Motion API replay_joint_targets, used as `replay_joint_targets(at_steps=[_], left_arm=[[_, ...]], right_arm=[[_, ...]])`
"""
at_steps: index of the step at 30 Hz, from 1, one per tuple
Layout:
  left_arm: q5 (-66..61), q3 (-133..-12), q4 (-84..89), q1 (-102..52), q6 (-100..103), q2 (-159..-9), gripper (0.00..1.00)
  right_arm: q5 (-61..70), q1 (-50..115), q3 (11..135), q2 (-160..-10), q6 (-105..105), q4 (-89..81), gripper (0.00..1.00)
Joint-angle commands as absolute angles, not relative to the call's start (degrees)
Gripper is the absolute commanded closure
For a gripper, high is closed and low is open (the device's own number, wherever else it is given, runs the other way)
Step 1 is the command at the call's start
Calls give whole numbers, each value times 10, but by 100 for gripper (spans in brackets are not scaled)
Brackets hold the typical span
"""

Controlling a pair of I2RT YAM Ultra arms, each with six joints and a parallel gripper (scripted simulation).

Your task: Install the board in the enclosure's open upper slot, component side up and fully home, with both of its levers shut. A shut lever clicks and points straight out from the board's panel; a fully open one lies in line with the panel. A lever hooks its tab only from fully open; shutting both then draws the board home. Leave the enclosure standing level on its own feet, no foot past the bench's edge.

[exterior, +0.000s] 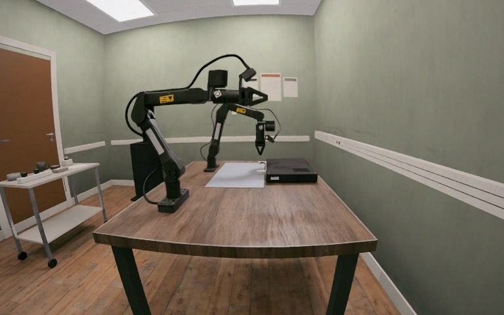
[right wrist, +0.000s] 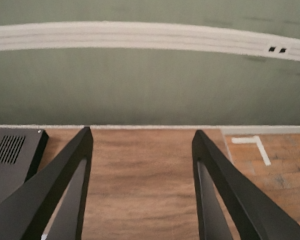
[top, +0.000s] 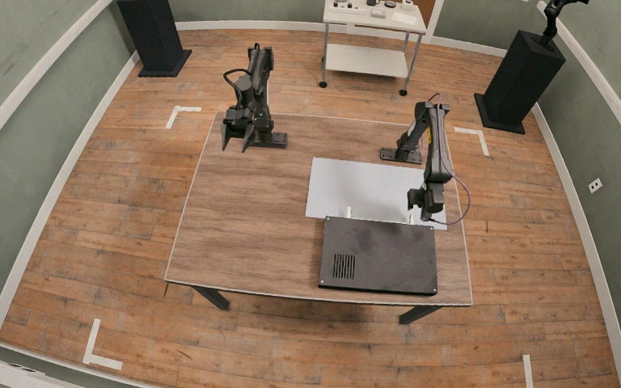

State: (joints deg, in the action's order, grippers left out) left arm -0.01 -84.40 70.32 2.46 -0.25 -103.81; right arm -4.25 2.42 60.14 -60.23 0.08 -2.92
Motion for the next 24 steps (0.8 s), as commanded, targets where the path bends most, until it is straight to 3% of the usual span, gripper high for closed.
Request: replay_joint_targets(at_steps=[1,7,10,11,24], left_arm=[[2,-851,713,22,2,-1034,36],[2,-851,713,22,2,-1034,36],[-2,-847,680,22,4,-1024,2],[-7,-836,664,23,5,-1019,0],[-24,-631,425,32,24,-833,0]], right_arm=[[4,4,598,-597,-4,9,36],[-1,-3,603,-599,-2,2,36],[0,-3,603,-599,-2,2,36],[0,-3,603,-599,-2,2,36],[0,-3,603,-599,-2,3,36]])
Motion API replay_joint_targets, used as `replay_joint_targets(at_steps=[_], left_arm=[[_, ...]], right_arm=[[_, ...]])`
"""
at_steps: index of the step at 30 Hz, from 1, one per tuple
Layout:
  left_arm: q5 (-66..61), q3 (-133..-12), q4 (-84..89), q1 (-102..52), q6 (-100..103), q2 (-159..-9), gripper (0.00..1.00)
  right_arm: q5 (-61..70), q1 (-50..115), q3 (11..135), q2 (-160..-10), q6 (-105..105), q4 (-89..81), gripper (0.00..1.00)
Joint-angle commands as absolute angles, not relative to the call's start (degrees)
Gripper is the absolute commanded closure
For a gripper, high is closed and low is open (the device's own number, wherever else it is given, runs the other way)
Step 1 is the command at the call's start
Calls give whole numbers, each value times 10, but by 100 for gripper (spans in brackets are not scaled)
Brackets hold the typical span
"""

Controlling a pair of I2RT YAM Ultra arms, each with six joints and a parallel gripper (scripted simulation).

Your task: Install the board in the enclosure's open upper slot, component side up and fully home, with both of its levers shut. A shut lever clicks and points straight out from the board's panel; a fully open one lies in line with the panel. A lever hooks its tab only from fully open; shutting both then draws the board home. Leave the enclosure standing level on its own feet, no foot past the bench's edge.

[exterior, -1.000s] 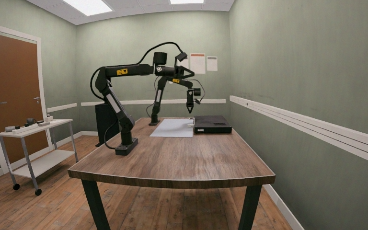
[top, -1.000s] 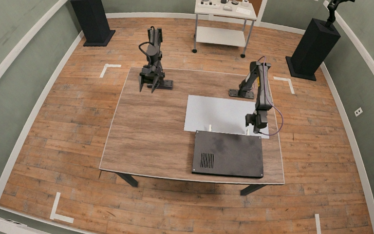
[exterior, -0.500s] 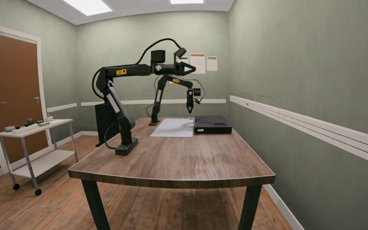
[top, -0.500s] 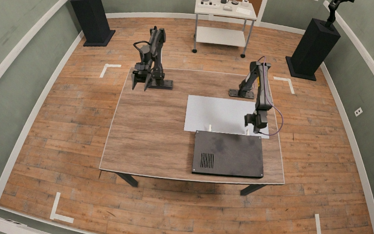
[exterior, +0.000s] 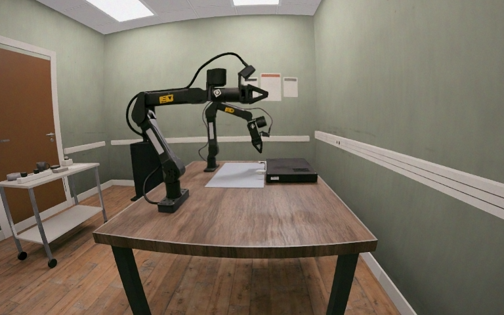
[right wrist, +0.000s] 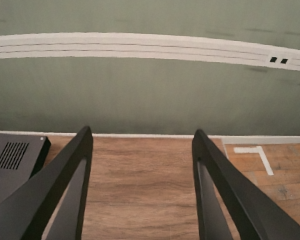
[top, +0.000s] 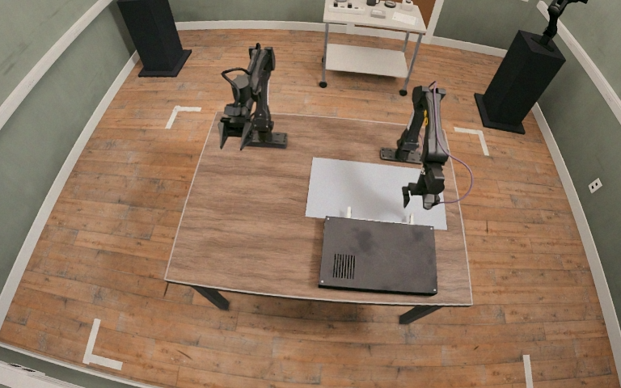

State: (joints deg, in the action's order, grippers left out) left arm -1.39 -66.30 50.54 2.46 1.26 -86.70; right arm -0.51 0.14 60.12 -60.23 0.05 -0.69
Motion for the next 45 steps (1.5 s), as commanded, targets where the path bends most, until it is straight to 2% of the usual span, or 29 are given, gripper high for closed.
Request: replay_joint_targets(at_steps=[1,11,45], left_arm=[[-25,-612,407,33,25,-818,0],[-26,-504,326,33,34,-736,0],[-21,-507,323,29,31,-741,0]], right_arm=[[0,-3,603,-599,-2,3,36],[0,-3,603,-599,-2,3,36],[0,0,603,-599,0,3,36]])
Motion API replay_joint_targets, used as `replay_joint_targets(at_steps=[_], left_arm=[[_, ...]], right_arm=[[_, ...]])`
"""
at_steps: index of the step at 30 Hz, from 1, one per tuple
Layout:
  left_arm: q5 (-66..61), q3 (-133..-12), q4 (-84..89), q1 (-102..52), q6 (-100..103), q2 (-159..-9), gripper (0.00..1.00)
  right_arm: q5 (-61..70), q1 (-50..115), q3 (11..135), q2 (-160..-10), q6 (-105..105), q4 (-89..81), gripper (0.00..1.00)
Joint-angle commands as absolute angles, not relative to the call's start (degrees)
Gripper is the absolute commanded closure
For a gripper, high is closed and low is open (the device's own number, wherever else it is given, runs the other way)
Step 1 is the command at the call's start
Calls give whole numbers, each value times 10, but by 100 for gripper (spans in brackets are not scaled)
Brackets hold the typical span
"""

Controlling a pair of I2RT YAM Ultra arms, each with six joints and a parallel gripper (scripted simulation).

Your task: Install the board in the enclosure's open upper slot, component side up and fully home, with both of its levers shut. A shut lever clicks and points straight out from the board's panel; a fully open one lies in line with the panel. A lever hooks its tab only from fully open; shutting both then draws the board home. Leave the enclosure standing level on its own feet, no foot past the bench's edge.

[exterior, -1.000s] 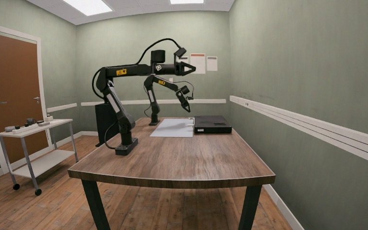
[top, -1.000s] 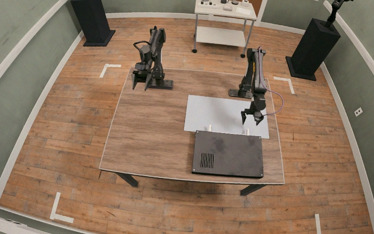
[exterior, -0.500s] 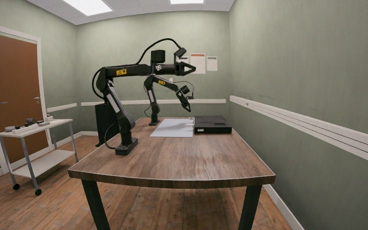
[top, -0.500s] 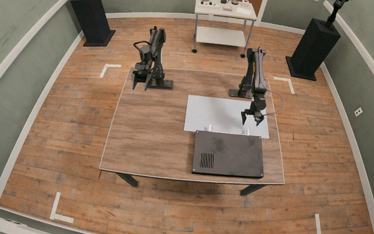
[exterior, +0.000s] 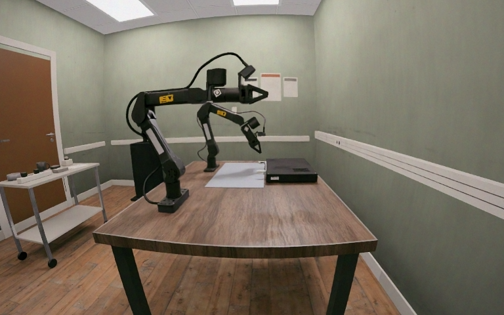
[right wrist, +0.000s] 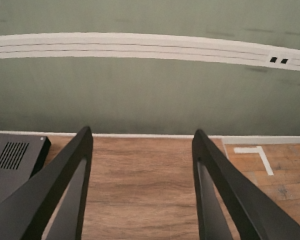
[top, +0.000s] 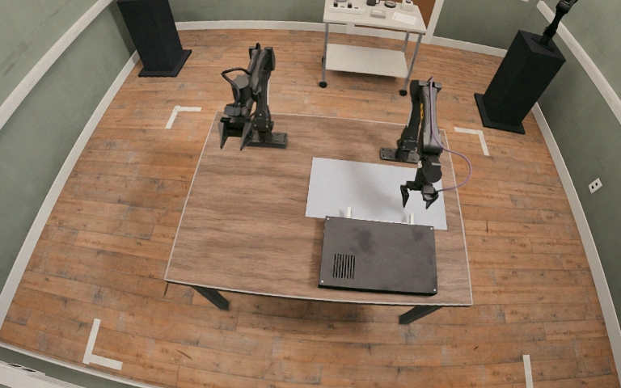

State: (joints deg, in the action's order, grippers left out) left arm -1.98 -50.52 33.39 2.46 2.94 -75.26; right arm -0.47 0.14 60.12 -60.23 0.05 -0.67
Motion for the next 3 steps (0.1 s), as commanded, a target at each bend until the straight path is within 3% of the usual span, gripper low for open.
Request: replay_joint_targets(at_steps=[1,3], left_arm=[[-21,-507,323,29,31,-741,0],[-21,-507,323,29,31,-741,0]], right_arm=[[0,0,603,-599,0,3,36],[0,0,603,-599,0,3,36]])
